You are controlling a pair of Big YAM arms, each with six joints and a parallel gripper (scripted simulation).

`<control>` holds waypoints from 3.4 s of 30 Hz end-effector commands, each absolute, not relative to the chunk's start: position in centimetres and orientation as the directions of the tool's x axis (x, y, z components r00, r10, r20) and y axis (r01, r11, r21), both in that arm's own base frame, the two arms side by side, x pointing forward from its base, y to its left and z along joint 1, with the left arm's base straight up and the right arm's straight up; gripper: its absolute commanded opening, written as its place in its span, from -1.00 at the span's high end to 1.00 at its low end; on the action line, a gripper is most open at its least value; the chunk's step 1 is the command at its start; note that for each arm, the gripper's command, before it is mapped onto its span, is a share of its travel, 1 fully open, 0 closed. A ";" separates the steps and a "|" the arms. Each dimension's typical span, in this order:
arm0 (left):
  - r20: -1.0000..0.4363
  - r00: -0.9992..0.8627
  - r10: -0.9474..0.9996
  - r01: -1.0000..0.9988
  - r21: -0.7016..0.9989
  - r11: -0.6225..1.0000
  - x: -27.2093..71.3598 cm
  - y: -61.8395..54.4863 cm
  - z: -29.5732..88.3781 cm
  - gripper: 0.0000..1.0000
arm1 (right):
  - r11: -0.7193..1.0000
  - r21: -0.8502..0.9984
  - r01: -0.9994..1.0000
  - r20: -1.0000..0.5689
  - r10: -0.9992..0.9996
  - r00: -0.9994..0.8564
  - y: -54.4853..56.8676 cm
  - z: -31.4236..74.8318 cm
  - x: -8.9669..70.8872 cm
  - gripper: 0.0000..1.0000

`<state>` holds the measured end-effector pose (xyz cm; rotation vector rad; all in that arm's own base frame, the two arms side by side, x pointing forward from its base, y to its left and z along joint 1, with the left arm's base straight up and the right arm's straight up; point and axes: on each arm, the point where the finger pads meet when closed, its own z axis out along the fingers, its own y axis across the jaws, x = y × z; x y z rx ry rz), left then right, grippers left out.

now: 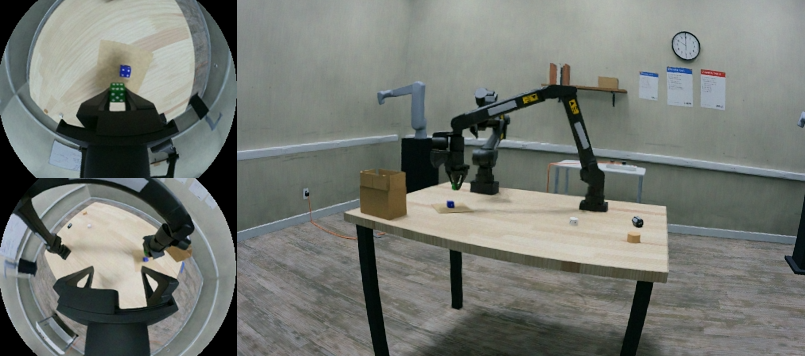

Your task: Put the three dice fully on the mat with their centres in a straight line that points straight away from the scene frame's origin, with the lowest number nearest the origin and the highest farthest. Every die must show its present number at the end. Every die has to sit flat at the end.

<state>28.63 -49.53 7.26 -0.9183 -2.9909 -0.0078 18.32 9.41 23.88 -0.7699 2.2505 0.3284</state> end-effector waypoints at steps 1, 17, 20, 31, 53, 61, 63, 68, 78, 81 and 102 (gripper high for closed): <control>-0.014 -0.780 0.625 0.625 -0.007 0.780 32.4 -53.8 9.0 0.60 | 0.783 -0.018 -0.622 -0.730 -0.435 -0.527 7.7 24.2 20.5 -1.00; -0.003 -0.783 0.623 0.623 -0.003 0.783 32.7 -54.4 5.6 0.60 | 0.847 0.003 -0.532 -0.787 -0.326 -0.523 2.1 23.6 22.6 -1.00; -0.017 -0.783 0.622 0.623 -0.009 0.783 32.8 -54.5 6.5 0.60 | 0.861 0.004 -0.508 -0.804 -0.300 -0.514 0.8 23.6 22.8 -1.00; -0.013 -0.777 0.629 0.629 -0.007 0.777 33.9 -55.8 7.6 0.60 | 0.910 -0.020 -0.415 -0.869 -0.222 -0.443 -4.1 23.9 23.0 -1.00; -0.016 -0.775 0.632 0.632 0.001 0.775 32.5 -55.4 2.6 0.60 | 0.941 -0.011 -0.337 -0.907 -0.151 -0.392 -6.8 25.2 22.7 -1.00; -0.054 -0.774 0.631 0.632 -0.012 0.775 33.0 -56.3 3.9 0.60 | 0.941 -0.011 -0.338 -0.907 -0.151 -0.392 -6.8 25.2 22.7 -1.00; -0.054 -0.774 0.630 0.632 -0.013 0.775 33.0 -56.3 3.9 0.60 | 0.938 -0.021 -0.345 -0.907 -0.163 -0.388 -6.5 25.3 22.7 -1.00; -0.054 -0.774 0.630 0.632 -0.013 0.775 33.0 -56.3 3.9 0.60 | 0.938 -0.021 -0.345 -0.907 -0.163 -0.388 -6.5 25.3 22.7 -1.00; -0.050 -0.777 0.628 0.629 -0.008 0.777 32.3 -55.0 3.2 0.60 | 0.938 -0.021 -0.345 -0.907 -0.163 -0.388 -6.5 25.3 22.7 -1.00; -0.052 -0.775 0.630 0.632 -0.007 0.775 32.1 -55.0 3.1 0.60 | 0.938 -0.021 -0.345 -0.907 -0.163 -0.388 -6.5 25.3 22.7 -1.00; -0.109 -0.772 0.626 0.632 -0.028 0.775 33.9 -56.2 6.3 0.01 | 0.938 -0.021 -0.345 -0.907 -0.163 -0.388 -6.5 25.3 22.7 -1.00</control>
